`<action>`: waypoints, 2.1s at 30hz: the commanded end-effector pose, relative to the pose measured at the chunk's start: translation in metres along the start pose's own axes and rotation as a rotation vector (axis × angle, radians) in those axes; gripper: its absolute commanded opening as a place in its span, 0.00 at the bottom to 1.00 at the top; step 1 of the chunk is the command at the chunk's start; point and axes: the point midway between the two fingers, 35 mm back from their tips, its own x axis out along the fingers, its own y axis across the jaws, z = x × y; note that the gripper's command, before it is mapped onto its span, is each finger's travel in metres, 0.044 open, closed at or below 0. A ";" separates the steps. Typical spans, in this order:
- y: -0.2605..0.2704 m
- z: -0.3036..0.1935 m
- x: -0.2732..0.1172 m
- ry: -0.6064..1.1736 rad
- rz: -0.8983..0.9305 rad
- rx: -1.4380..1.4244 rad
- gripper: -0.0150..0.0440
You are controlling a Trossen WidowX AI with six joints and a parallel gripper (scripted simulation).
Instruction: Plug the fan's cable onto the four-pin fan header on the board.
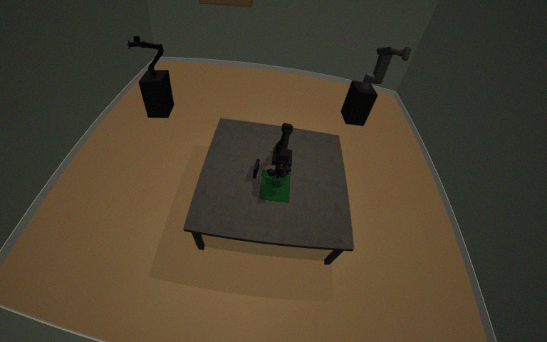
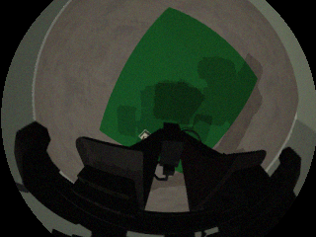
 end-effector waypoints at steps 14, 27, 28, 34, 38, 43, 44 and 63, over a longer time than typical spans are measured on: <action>0.020 -0.033 0.004 -0.003 -0.002 -0.573 0.25; 0.033 -0.055 0.011 -0.002 0.000 -0.935 0.25; 0.033 -0.055 0.011 -0.002 0.000 -0.935 0.25; 0.035 -0.052 0.010 -0.002 0.000 -0.941 0.25; 0.037 -0.051 0.009 -0.002 0.000 -0.944 0.25; 0.038 -0.050 0.009 -0.002 0.000 -0.937 0.25; 0.038 -0.050 0.009 -0.002 0.000 -0.937 0.25; 0.038 -0.050 0.032 -0.002 0.001 -0.931 0.25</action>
